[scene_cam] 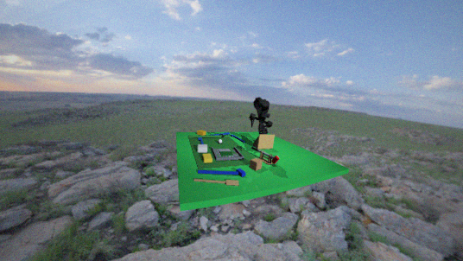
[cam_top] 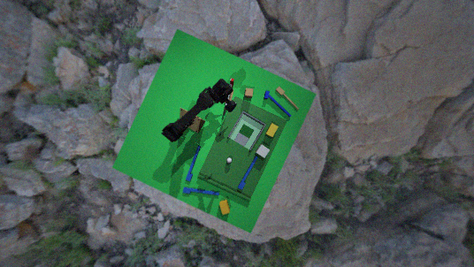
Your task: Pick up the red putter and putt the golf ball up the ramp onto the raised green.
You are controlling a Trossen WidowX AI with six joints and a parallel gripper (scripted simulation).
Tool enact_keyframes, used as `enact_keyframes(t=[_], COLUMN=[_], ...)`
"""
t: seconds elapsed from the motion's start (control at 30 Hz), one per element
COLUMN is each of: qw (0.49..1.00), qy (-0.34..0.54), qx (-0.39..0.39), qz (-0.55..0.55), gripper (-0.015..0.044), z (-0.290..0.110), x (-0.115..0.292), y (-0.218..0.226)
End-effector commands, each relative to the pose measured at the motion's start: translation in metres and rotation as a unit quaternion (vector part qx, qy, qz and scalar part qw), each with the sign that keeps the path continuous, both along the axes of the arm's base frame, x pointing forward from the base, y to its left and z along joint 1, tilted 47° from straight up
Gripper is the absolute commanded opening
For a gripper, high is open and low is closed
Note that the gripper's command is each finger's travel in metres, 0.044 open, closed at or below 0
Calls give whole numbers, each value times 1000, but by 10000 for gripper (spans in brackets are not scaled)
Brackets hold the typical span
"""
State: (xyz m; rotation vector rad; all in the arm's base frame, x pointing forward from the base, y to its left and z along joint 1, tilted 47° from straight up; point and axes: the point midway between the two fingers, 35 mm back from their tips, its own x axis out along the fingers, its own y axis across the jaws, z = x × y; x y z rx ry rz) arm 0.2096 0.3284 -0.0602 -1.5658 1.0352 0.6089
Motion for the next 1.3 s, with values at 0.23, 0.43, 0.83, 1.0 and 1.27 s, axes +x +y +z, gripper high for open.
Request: enact_keyframes(t=[0.23,0.43,0.83,1.0,1.27], qw=[931,926,926,926,926], qy=[317,329,329,329,329], qx=[-154,-155,-155,-155,-155], qz=[97,101,100,100,100], gripper=[440,440,440,440,440], z=[-50,-52,-68,-71,-85], x=[-1,-7,-7,-7,-6], y=[-142,-147,-162,-164,-180])
